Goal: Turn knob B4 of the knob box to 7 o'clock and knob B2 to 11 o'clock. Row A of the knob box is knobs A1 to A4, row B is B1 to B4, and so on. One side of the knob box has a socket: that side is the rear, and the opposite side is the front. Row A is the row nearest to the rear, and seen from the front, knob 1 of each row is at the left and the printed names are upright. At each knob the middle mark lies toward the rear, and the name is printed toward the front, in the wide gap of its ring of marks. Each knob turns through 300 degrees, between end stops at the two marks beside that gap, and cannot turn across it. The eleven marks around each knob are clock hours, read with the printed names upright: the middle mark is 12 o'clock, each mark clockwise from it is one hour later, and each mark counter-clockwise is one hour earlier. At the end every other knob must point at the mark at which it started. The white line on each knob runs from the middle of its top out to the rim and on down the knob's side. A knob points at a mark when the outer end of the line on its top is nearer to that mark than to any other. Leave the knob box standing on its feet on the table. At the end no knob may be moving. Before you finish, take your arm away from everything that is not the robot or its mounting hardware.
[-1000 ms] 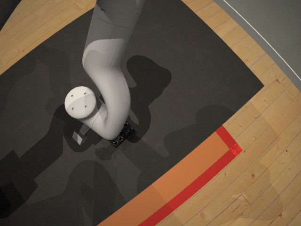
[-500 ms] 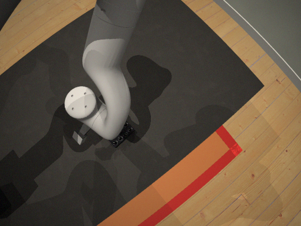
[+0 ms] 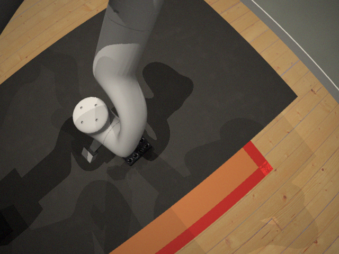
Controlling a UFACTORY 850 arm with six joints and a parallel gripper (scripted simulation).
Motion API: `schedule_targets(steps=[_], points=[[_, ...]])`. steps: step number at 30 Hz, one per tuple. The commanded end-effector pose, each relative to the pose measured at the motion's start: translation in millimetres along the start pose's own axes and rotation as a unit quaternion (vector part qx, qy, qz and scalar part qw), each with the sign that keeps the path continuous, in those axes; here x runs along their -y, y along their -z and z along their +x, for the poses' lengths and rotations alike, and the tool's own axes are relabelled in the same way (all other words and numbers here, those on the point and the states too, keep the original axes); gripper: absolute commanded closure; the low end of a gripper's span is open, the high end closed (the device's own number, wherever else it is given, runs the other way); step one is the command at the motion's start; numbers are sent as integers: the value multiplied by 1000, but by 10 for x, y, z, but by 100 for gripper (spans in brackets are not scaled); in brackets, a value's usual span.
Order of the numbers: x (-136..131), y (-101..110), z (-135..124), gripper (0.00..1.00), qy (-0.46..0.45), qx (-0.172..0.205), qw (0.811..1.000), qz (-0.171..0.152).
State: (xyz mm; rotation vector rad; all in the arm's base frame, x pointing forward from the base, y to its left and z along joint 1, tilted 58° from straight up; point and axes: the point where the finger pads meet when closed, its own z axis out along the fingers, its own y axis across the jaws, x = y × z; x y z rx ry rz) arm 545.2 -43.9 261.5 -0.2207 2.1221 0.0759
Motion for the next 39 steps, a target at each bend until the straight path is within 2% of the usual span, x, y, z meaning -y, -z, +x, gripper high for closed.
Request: schedule_targets(steps=[1, 8, 18, 24, 39], points=[[1, 2, -1, 81, 0, 0, 1000, 0], [1, 40, -1, 81, 0, 0, 1000, 0], [1, 288, -1, 81, 0, 0, 1000, 0], [1, 349, -1, 81, 0, 0, 1000, 0], [1, 362, -1, 81, 0, 0, 1000, 0]])
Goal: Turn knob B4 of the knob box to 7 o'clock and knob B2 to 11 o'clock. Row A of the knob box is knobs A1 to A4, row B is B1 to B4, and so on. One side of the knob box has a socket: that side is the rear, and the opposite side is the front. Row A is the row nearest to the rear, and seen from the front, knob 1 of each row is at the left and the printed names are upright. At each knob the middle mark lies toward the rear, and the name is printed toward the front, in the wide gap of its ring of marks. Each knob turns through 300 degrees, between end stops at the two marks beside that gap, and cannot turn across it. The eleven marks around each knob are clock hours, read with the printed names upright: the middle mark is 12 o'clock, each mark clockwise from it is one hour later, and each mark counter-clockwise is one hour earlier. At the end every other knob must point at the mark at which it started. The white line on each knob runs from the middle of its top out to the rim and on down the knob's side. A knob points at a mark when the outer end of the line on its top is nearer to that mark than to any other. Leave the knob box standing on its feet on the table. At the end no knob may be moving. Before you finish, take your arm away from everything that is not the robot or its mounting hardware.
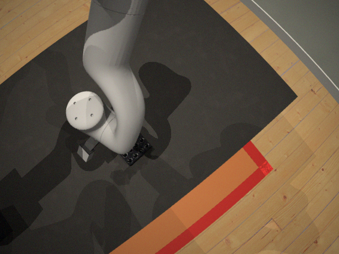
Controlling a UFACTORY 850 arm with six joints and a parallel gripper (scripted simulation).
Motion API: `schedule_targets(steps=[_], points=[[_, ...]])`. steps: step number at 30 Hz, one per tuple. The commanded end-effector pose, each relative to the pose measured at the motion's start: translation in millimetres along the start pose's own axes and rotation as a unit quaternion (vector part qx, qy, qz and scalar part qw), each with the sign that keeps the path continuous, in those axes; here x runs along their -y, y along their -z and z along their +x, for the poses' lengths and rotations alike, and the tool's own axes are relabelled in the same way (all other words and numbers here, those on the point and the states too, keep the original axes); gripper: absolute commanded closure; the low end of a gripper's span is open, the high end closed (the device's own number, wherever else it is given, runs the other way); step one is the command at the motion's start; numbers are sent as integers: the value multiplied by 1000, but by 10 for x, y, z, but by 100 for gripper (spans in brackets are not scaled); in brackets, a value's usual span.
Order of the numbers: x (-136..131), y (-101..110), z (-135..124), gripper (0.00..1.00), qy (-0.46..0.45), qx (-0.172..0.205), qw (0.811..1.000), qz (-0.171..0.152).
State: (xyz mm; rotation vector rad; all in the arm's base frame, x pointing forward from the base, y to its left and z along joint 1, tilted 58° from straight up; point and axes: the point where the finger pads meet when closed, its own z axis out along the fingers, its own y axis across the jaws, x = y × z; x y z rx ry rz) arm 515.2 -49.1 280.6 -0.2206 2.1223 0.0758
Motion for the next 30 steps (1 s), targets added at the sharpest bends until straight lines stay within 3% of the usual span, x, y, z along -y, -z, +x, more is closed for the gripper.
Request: schedule_targets(steps=[1, 15, 30], points=[[1, 2, -2, 81, 0, 0, 1000, 0], [0, 35, -2, 81, -142, 0, 990, 0], [-1, 94, 0, 81, -381, 0, 925, 0]])
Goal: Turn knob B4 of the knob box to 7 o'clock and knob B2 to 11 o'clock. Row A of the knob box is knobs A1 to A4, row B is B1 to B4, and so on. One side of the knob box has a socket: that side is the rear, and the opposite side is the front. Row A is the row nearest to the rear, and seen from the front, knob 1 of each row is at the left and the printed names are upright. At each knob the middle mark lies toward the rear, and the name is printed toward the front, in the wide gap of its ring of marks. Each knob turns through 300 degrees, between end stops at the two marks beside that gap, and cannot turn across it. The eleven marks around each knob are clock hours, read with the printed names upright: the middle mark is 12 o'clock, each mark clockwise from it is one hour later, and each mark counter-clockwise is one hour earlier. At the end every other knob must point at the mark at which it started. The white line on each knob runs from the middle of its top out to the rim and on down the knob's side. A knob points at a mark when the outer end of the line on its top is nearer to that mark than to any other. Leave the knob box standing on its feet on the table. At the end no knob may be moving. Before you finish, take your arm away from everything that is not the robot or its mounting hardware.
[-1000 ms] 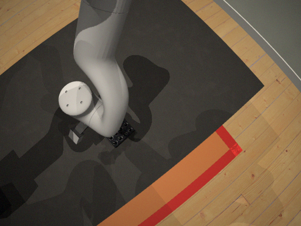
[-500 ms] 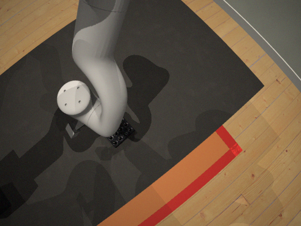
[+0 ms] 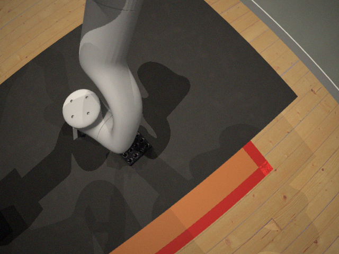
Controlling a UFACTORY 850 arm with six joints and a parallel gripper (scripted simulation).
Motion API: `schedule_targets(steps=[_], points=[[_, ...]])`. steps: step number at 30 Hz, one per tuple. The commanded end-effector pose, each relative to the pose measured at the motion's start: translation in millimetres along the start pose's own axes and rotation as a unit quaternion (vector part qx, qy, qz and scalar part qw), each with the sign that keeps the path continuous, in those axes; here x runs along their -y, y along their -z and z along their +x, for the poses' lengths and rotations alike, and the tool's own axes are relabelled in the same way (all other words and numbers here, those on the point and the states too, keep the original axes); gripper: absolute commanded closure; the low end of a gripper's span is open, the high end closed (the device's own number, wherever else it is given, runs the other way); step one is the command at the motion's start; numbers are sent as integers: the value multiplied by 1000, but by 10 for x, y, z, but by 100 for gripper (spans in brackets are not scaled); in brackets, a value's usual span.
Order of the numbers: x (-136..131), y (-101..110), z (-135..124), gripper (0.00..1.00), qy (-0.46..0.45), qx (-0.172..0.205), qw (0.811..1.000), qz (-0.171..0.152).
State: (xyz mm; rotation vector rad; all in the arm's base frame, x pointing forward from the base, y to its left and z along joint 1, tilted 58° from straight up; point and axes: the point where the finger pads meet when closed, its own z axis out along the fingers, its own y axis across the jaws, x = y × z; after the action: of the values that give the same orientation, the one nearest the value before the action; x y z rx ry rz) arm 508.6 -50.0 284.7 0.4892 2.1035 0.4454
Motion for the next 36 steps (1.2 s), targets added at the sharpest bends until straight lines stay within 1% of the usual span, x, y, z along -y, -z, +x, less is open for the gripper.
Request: schedule_targets(steps=[1, 2, 3, 9, 17, 19, 21, 23, 29, 32, 36], points=[[0, 16, -2, 81, -62, -6, 998, -4], [0, 16, -2, 81, -62, -6, 998, -4], [0, 25, -2, 81, -103, -7, 995, -3], [0, 45, -1, 81, -189, -7, 982, -3], [1, 73, 1, 81, -307, -7, 952, -2], [1, 73, 1, 81, -307, -7, 952, -2], [1, 86, 1, 81, -359, -7, 933, -1], [1, 92, 2, 81, -382, -7, 924, -1], [1, 112, 3, 81, -461, -7, 887, -1], [1, 116, 3, 81, -477, -7, 879, 0], [1, 117, 3, 81, -480, -7, 877, 0]])
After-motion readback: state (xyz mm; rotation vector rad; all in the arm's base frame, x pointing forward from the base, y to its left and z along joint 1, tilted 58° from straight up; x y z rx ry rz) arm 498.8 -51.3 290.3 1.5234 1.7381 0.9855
